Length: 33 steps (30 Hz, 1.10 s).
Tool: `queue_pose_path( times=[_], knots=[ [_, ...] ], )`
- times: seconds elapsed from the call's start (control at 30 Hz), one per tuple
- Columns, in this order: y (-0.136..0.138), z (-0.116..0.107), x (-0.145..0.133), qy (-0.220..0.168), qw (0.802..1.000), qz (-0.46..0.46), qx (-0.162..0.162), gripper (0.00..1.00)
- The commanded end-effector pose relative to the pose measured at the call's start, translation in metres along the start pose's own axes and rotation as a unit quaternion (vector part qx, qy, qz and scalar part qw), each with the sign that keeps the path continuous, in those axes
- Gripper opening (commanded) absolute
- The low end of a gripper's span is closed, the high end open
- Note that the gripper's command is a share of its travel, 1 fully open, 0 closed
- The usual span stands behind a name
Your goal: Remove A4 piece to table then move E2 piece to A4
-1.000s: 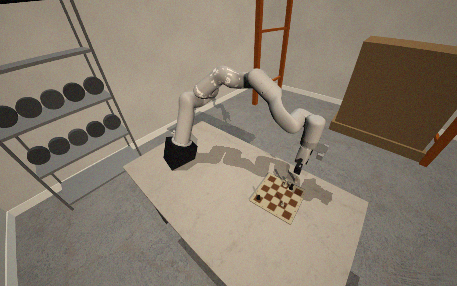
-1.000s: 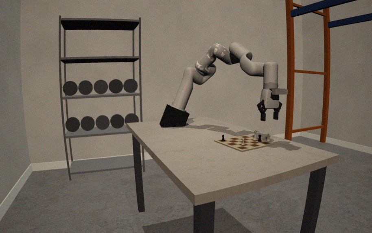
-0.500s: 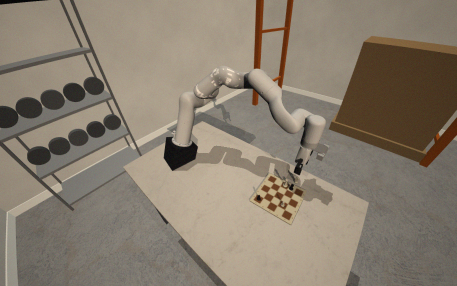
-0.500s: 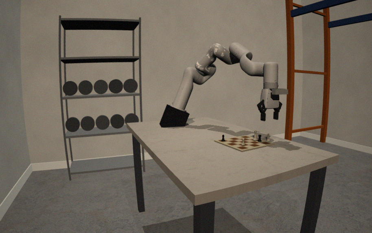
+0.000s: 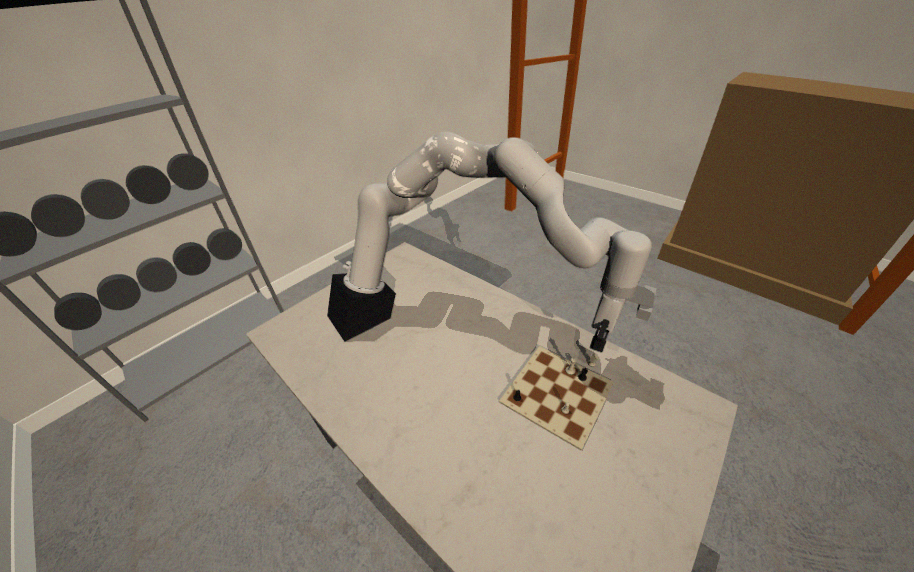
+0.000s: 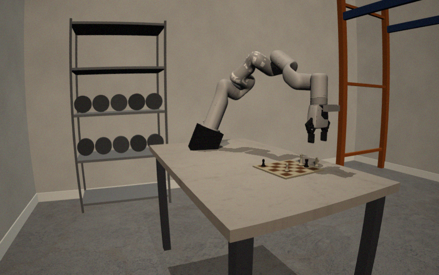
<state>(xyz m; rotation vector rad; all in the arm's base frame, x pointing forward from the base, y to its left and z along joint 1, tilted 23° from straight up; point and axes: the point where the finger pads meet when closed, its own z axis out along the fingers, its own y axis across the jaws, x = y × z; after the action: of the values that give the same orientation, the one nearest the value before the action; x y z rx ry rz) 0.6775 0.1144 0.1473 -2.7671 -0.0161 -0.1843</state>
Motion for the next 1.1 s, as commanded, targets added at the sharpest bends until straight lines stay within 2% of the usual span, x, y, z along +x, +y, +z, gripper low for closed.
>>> queue_pose_path(
  times=[0.0, 0.13, 0.27, 0.33, 0.43, 0.5, 0.6, 0.83, 0.9, 0.93, 1.03, 1.07],
  knots=[
    [0.003, -0.002, 0.001, 0.003, 0.997, -0.076, 0.001, 1.0],
    [0.008, -0.002, 0.001, 0.003, 0.983, -0.185, 0.001, 1.0],
    [0.014, -0.001, 0.0, 0.003, 0.952, -0.305, 0.0, 1.0],
    [0.014, -0.001, 0.0, 0.003, 0.952, -0.305, 0.0, 1.0],
    [0.019, -0.001, -0.001, 0.003, 0.91, -0.415, 0.0, 1.0],
    [0.023, -0.001, -0.002, 0.002, 0.89, -0.456, -0.002, 1.0],
    [0.028, 0.0, -0.002, 0.0, 0.848, -0.529, -0.004, 1.0],
    [0.041, 0.001, -0.005, -0.005, 0.729, -0.685, -0.008, 1.0],
    [0.041, 0.001, -0.005, -0.005, 0.729, -0.685, -0.008, 1.0],
    [0.042, 0.001, -0.005, -0.005, 0.671, -0.742, -0.007, 1.0],
    [0.047, 0.001, -0.006, -0.007, 0.627, -0.779, -0.008, 1.0],
    [0.048, 0.002, -0.006, -0.008, 0.606, -0.795, -0.008, 1.0]
  ],
)
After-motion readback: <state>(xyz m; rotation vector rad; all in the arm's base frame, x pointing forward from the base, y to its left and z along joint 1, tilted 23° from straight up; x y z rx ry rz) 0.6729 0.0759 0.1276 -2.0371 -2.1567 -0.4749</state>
